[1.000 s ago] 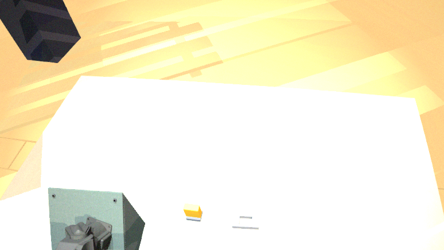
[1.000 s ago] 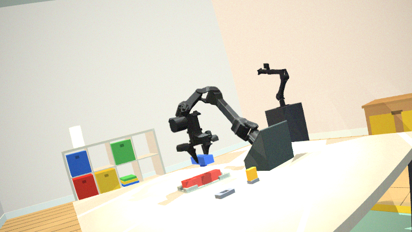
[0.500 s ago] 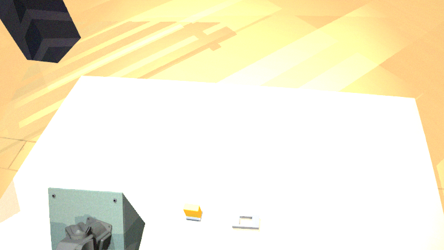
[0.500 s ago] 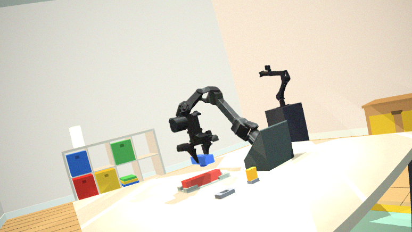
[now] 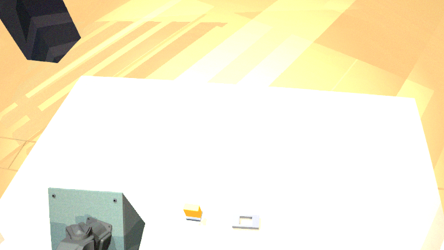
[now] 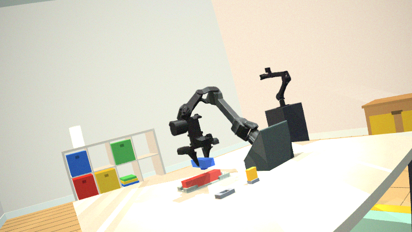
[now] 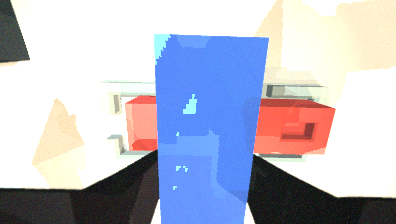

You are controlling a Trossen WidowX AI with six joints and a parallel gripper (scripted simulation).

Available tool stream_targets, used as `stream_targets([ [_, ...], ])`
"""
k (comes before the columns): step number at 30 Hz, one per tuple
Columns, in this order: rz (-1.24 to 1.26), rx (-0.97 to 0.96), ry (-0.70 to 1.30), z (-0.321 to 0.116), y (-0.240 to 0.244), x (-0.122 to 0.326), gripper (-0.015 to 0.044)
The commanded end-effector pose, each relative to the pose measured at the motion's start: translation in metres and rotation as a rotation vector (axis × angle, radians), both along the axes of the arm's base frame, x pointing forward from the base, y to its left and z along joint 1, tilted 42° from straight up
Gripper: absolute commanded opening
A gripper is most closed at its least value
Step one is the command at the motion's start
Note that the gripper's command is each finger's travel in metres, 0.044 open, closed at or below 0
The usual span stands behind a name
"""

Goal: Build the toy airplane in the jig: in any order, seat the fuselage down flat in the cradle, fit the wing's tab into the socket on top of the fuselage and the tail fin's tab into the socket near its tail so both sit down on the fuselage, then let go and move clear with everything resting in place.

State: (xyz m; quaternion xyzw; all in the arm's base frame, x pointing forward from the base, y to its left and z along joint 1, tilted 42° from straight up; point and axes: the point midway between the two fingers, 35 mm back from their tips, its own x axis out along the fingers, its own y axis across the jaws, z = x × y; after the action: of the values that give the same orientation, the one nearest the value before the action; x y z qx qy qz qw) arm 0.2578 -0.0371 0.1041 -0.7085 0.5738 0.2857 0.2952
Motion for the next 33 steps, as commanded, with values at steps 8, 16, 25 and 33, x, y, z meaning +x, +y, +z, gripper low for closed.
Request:
stream_targets([
  [8,0.004,-0.005,0.002,-0.012,-0.012,0.003,0.0195],
  [16,0.004,-0.006,0.002,-0.018,-0.018,0.004,0.0195],
  [25,-0.001,-0.003,0.000,-0.018,-0.017,0.004,0.0083],
  [33,-0.001,-0.003,0.000,-0.018,-0.017,0.004,0.0188],
])
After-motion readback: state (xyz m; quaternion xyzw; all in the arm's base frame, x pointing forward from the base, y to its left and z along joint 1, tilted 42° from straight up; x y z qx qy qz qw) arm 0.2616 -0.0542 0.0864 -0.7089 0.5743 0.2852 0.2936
